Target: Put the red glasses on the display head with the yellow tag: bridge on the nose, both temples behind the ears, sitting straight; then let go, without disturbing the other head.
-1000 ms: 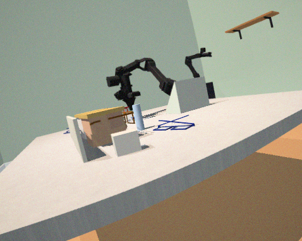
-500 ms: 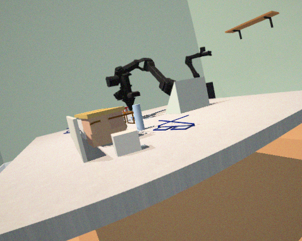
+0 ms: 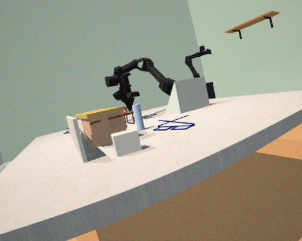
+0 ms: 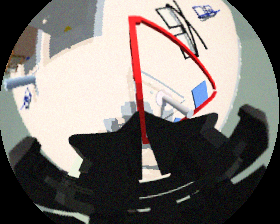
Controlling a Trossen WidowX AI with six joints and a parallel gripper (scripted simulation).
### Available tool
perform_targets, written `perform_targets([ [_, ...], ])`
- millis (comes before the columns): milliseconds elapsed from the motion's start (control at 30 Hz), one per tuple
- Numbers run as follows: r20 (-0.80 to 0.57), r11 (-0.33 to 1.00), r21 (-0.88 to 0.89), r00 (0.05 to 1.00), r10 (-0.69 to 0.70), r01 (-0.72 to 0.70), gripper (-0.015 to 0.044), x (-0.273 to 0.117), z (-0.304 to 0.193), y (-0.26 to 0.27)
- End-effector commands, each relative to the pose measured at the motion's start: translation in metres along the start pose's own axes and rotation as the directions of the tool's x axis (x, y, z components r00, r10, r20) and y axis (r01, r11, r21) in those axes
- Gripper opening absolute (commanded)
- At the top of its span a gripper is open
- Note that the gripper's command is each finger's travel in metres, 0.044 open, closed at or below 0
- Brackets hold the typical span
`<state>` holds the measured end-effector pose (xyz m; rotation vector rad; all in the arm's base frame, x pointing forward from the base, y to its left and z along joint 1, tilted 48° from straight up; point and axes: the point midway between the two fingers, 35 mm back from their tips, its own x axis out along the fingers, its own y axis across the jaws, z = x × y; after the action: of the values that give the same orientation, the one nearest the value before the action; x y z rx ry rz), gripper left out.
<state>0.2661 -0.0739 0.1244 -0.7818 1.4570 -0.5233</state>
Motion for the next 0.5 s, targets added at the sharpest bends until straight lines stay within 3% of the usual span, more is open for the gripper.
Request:
perform_targets([
  [0,0.004,1.000,0.006,1.000,0.000,0.000,0.0000,-0.0005,0.0044,0.0012],
  [467,0.004,1.000,0.006,1.000,0.000,0.000,0.0000,-0.0006,0.0117,0.0047],
])
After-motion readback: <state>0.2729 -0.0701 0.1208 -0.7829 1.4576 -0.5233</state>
